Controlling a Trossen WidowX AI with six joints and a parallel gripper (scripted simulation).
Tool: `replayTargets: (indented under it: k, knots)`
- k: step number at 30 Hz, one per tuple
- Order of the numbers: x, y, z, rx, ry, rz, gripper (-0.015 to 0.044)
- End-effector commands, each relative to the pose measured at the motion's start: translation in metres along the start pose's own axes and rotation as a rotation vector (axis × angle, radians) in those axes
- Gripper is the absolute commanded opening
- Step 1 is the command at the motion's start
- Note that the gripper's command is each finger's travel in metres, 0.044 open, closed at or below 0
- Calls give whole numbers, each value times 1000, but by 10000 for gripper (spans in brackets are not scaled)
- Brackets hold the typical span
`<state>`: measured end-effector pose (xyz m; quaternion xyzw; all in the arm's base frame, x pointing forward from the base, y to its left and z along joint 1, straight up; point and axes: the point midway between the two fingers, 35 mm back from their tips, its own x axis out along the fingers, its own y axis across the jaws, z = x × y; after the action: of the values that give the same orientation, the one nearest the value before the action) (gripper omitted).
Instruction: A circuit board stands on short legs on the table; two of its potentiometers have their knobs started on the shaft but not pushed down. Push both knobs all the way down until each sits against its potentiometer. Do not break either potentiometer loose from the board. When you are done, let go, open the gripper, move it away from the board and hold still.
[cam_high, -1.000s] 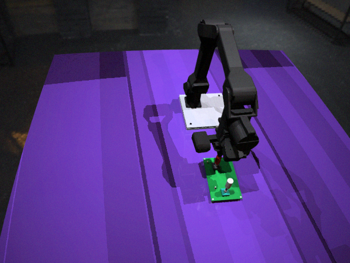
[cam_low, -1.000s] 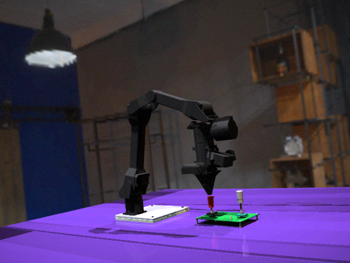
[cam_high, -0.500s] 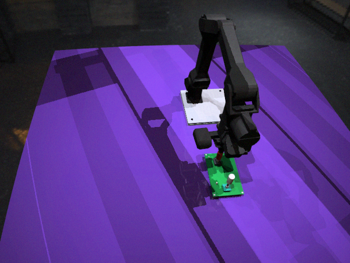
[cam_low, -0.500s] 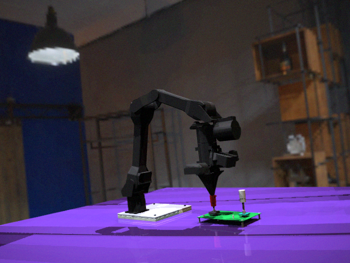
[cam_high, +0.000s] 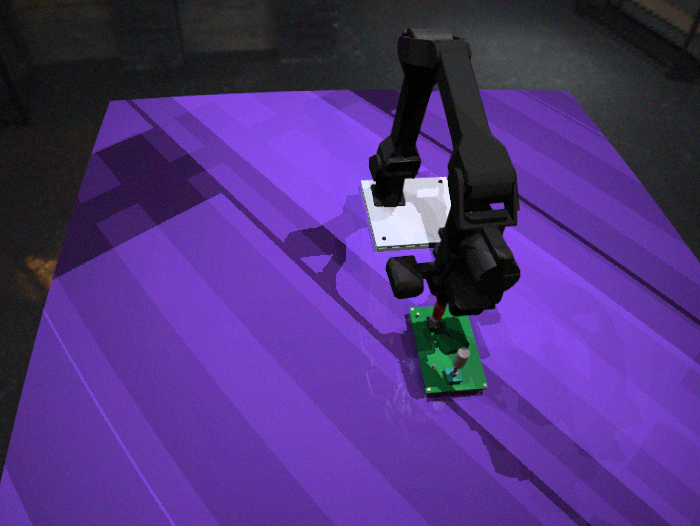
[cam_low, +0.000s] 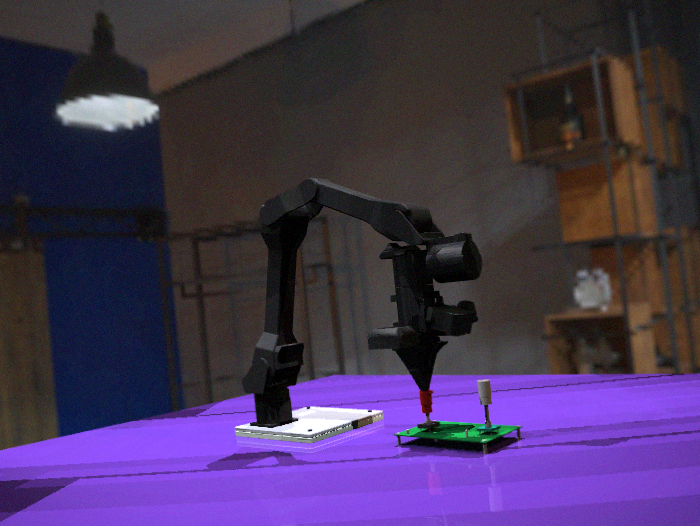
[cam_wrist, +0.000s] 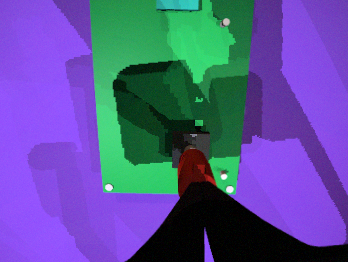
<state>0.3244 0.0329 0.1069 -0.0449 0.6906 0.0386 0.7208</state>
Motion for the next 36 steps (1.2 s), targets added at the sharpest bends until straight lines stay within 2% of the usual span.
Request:
replayTargets:
  k: [1,36]
  knots:
    - [0,1,0,4,0,6,0]
    - [9,1,0,4,0,6,0]
